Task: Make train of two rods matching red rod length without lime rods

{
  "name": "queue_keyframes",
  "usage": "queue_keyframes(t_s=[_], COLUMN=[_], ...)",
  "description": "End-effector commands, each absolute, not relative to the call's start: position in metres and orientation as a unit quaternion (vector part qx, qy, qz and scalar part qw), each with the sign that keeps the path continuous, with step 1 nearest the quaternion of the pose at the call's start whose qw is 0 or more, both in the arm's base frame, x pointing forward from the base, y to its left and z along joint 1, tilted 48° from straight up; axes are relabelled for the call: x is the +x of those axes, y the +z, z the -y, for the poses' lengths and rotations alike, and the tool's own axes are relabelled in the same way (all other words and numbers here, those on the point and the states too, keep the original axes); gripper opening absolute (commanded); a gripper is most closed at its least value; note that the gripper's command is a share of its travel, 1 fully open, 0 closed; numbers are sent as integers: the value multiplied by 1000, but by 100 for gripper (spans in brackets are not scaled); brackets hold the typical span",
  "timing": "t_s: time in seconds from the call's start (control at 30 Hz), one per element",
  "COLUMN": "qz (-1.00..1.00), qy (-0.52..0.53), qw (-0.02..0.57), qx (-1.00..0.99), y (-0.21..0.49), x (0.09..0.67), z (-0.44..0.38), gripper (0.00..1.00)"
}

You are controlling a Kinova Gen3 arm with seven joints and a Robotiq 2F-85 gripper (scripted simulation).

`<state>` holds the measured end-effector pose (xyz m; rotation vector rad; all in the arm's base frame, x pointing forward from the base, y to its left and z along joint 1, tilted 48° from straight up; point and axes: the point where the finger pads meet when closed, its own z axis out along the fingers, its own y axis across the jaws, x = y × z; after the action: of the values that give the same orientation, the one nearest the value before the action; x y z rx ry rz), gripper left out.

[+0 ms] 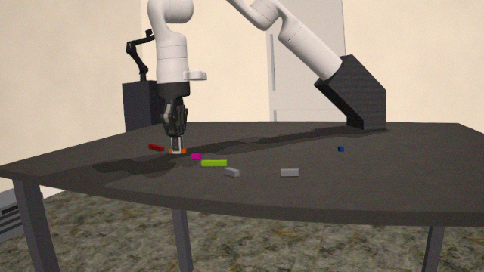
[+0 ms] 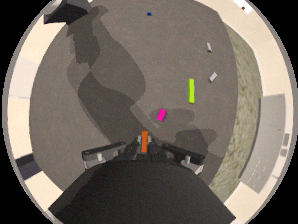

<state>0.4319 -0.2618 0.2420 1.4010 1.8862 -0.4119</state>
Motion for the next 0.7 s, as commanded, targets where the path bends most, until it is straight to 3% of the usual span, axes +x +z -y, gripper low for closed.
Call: queue_keyframes(t_s=[0.0,0.67], qz=[-735,-735], qy=[-157,-157], qw=[371,371], qx=[545,545], y=[248,304], x=[431,400], z=[256,204], gripper=[5,5])
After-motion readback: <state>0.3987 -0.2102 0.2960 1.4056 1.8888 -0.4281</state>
